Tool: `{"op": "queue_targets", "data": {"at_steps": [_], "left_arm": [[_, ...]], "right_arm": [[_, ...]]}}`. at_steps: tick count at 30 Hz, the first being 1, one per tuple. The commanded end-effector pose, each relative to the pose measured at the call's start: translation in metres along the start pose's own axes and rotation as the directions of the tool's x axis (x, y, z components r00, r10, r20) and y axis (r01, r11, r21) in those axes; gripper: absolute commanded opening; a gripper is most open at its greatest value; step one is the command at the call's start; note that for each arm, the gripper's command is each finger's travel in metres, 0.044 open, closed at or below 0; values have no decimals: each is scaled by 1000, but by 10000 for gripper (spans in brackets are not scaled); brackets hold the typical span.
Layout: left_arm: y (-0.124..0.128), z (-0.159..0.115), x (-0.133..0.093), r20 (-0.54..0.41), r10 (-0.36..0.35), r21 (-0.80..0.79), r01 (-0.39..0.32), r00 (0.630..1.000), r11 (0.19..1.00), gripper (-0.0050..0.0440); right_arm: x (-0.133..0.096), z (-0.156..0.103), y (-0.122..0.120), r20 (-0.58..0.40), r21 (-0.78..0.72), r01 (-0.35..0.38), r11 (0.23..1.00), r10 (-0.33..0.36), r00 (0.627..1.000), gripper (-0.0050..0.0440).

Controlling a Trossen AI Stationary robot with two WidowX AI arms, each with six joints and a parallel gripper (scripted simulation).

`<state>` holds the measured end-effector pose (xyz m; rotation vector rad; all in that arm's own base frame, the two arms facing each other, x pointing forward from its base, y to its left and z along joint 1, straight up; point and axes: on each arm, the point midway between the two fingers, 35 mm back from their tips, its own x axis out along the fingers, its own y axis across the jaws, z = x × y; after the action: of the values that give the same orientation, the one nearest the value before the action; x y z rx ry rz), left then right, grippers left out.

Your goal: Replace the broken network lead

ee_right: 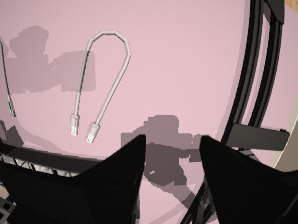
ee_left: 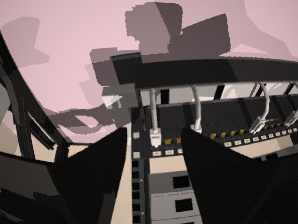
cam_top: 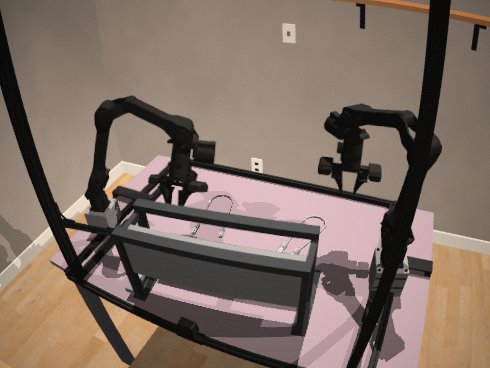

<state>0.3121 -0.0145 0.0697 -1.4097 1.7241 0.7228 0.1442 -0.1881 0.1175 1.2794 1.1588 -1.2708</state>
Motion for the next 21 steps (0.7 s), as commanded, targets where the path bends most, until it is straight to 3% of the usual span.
{"op": "queue_targets", "data": {"at_steps": [1, 14, 15, 21], "left_arm": [[3, 15, -6, 2, 1, -14, -1, 1000, 1000, 176], [3, 15, -6, 2, 1, -14, -1, 1000, 1000, 176], [-33, -26, 22, 75, -9, -77, 15, 997, 997, 176], [-33, -26, 22, 75, -9, -77, 15, 997, 997, 176]], "right_arm": [[0, 0, 0, 0, 0, 0, 1000, 0, 1000, 176], [0, 0, 0, 0, 0, 0, 1000, 0, 1000, 176], [0, 0, 0, 0, 0, 0, 1000, 0, 1000, 176], [0, 0, 0, 0, 0, 0, 1000, 0, 1000, 176]]}}
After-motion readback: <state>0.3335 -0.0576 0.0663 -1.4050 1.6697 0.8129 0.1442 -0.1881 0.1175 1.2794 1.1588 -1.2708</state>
